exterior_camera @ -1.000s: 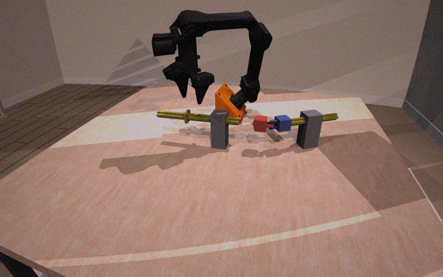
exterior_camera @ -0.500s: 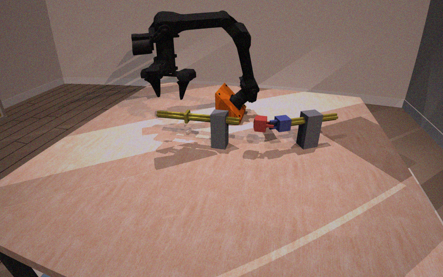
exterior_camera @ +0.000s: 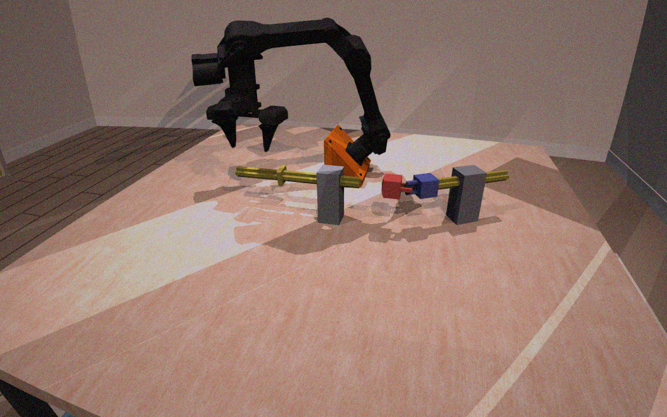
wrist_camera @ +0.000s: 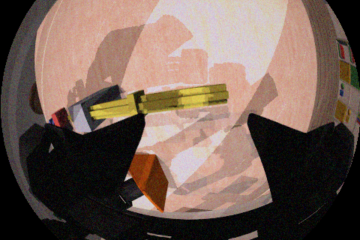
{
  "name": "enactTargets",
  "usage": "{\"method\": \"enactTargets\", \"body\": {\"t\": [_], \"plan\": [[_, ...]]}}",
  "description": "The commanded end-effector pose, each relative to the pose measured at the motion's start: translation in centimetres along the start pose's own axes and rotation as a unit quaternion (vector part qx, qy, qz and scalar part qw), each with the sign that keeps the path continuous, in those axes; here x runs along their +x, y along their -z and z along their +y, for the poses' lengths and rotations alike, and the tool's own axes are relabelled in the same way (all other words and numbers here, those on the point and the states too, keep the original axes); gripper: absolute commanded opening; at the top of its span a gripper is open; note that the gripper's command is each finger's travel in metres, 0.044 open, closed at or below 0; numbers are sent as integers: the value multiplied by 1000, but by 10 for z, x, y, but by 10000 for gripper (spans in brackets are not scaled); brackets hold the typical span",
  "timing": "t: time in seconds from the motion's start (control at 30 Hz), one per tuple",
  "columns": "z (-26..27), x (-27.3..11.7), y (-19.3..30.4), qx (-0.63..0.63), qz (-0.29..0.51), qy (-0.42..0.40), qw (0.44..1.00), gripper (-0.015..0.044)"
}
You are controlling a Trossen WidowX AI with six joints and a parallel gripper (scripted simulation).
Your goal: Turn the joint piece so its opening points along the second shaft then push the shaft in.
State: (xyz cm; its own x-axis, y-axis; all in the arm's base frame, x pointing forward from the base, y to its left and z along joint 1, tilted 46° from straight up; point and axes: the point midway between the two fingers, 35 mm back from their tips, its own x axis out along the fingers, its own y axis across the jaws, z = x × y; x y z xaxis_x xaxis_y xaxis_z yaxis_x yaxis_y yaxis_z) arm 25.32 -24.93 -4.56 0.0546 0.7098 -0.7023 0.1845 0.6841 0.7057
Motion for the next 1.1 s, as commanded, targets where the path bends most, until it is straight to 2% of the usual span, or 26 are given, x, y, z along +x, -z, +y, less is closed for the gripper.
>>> {"method": "enactTargets", "body": {"t": [0.0, 0.53, 1.07], "plan": [[-1, 6, 0, 58, 7, 2, 998, 440], [-2, 30, -3, 325, 25, 12, 945, 440], [-2, 54, -4, 568, 35, 32, 822, 440]]}}
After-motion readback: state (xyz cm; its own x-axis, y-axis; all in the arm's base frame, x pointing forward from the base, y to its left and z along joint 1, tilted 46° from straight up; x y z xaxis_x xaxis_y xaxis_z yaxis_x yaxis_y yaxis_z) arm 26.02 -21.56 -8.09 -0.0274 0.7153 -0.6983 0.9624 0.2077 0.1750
